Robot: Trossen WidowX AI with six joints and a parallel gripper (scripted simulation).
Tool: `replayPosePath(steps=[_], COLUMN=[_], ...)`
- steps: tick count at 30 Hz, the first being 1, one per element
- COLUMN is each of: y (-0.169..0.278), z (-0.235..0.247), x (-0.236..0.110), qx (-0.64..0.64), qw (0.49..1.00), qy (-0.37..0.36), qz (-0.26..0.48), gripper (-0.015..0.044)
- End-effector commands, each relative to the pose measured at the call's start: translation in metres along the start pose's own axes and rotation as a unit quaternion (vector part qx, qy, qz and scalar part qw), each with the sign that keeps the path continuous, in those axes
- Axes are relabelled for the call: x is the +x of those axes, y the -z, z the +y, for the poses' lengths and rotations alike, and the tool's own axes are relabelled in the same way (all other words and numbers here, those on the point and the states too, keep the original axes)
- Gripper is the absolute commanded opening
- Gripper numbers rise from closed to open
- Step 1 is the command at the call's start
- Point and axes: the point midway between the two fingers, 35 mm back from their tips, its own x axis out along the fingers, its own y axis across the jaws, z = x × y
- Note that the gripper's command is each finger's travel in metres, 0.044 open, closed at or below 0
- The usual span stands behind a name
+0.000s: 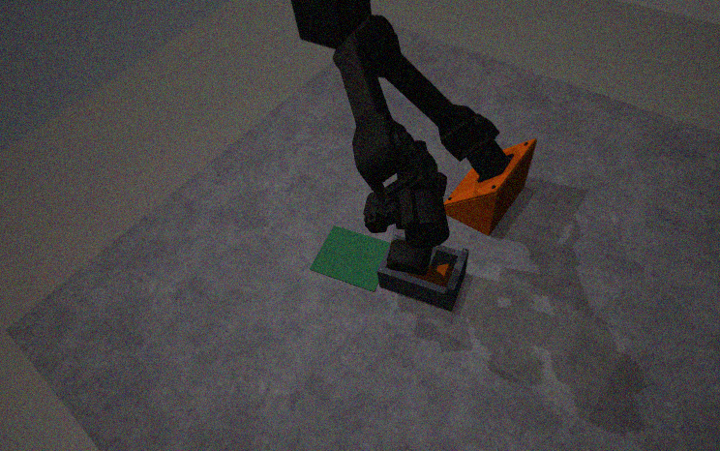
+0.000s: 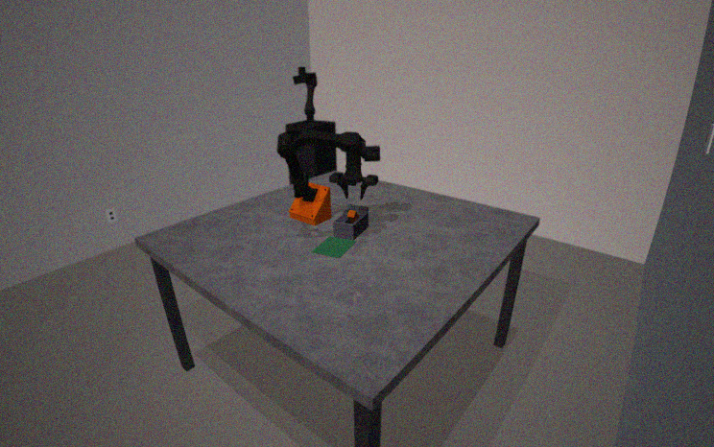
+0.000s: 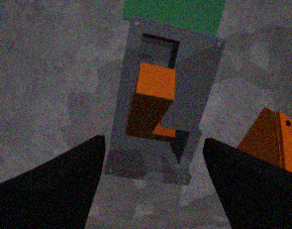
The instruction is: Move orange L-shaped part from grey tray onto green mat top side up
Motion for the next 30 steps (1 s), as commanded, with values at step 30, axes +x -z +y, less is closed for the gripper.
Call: replayPosePath(steps=[30], y=[-0.01], z=[0.001], x=[0.054], qx=[0.077], qw=[0.997], qy=[-0.001], qz=[-0.003], gripper=[0.028])
